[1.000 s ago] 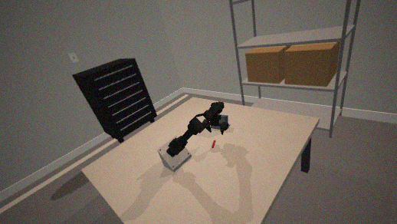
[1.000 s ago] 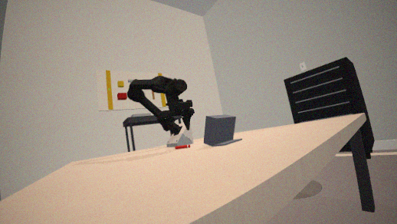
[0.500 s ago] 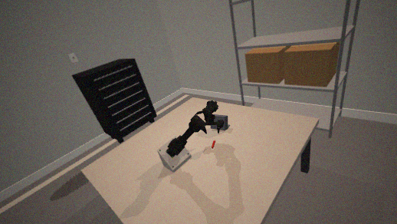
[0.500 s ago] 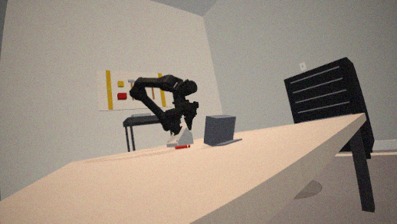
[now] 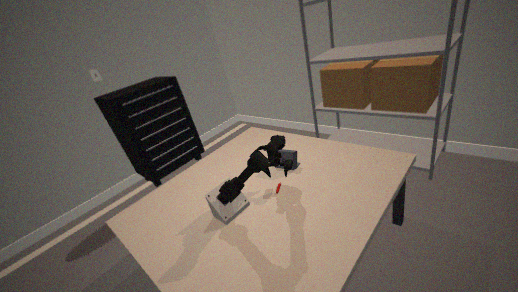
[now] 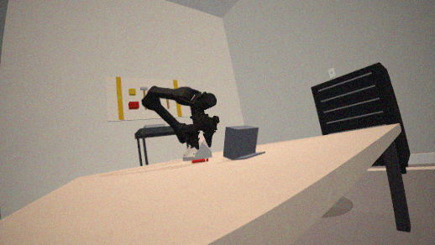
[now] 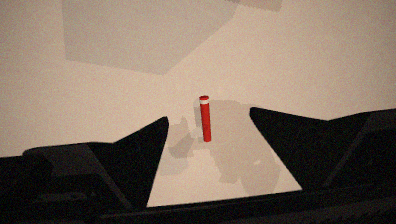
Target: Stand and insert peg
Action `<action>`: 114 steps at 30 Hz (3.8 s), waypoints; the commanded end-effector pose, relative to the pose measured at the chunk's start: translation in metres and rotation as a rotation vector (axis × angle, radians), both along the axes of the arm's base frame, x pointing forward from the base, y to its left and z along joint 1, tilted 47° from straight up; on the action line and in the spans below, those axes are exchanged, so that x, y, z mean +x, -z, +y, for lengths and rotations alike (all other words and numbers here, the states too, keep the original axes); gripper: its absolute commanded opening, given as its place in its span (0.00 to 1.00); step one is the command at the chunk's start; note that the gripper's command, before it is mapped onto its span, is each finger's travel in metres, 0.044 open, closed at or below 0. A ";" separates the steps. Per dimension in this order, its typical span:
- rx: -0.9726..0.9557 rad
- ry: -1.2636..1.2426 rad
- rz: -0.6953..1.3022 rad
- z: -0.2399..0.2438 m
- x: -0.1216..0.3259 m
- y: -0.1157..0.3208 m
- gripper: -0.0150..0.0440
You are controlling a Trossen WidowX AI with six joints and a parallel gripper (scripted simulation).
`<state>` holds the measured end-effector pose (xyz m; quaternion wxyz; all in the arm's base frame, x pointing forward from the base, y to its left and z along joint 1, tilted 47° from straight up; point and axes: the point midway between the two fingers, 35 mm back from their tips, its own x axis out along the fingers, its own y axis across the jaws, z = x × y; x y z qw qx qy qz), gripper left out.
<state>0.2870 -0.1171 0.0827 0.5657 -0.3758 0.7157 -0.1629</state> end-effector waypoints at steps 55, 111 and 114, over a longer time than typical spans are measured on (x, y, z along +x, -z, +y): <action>-0.012 0.003 0.013 -0.039 -0.009 0.034 0.38; 0.139 -0.268 -0.258 -0.023 -0.025 0.011 0.34; 0.148 -0.285 -0.275 -0.023 -0.026 0.010 0.34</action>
